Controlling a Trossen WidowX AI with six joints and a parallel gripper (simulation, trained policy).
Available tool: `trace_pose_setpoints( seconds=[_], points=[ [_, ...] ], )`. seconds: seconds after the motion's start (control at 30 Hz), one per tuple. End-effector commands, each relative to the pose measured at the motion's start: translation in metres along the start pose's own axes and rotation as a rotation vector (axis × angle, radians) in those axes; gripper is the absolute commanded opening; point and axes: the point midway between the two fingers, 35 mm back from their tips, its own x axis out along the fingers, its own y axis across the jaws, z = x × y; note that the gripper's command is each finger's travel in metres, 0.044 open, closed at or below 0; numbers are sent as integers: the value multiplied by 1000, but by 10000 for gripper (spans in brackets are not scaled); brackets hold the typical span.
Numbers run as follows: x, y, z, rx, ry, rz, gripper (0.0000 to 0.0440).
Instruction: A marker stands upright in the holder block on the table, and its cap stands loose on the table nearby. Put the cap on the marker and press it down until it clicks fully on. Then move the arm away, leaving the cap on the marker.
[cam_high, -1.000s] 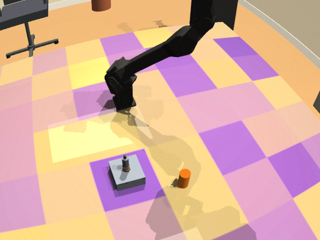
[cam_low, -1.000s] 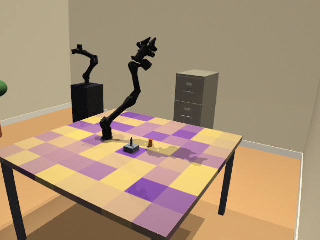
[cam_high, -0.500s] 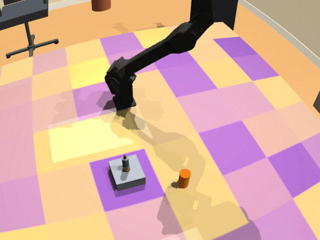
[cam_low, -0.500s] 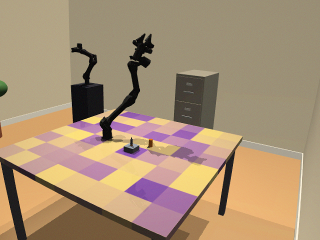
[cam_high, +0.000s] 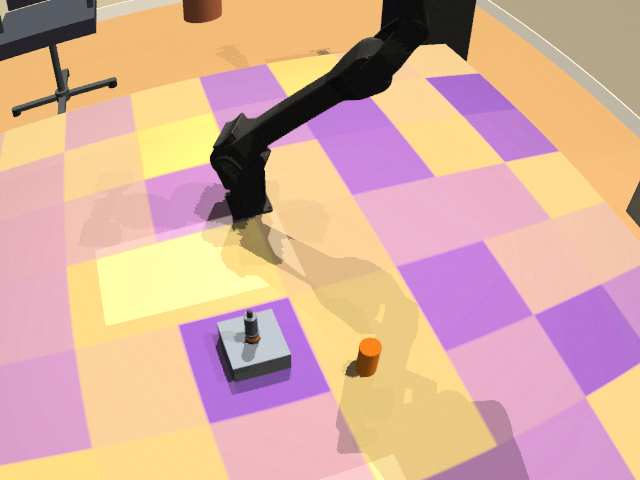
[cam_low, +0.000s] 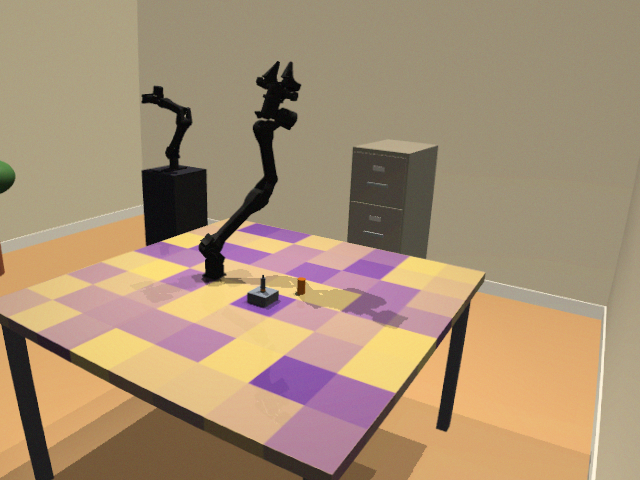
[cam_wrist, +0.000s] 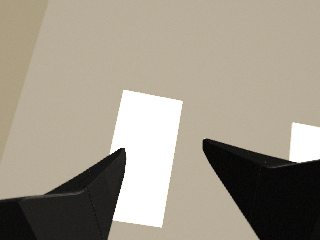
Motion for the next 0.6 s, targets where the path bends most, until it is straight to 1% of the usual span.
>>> trace_pose_setpoints(
  seconds=[0.0, 0.57],
  points=[
    [1, -4, -4, 9, 29, -1, 330],
    [1, -29, -38, 82, 204, -26, 330]
  ],
)
